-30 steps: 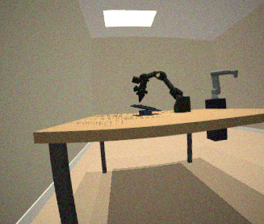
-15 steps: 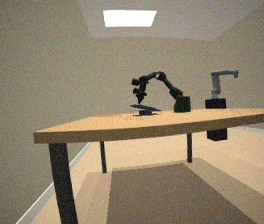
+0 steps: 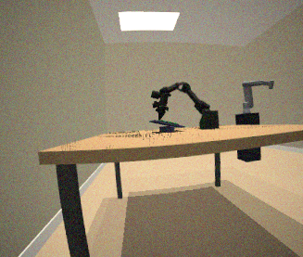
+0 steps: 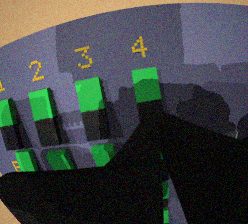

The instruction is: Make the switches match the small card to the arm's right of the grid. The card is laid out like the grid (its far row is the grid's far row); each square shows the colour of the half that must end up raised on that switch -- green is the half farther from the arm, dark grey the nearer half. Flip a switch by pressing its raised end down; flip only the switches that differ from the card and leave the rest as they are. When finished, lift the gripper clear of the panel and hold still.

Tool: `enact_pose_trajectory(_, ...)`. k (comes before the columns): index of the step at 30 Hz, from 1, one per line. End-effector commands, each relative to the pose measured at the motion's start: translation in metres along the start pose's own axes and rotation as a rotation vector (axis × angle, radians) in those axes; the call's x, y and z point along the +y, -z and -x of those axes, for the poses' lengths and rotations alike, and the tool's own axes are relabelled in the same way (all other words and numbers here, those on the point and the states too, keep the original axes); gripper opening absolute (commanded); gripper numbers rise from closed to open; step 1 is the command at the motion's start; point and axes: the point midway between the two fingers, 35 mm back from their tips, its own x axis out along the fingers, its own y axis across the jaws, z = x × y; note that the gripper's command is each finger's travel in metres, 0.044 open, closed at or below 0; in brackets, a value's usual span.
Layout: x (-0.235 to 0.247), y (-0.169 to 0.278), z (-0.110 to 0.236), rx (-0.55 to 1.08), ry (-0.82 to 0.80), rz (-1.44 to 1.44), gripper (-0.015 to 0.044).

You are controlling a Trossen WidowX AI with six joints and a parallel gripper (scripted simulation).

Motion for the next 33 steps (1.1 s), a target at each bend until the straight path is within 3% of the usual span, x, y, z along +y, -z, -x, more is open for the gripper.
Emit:
enact_pose_trajectory(1, 0.0006, -0.0001, -0.0002, -0.001, -0.003, 0.003, 0.0000)
enact_pose_trajectory(33, 0.0006, 0.0000, -0.0043, -0.001, -0.003, 0.003, 0.0000)
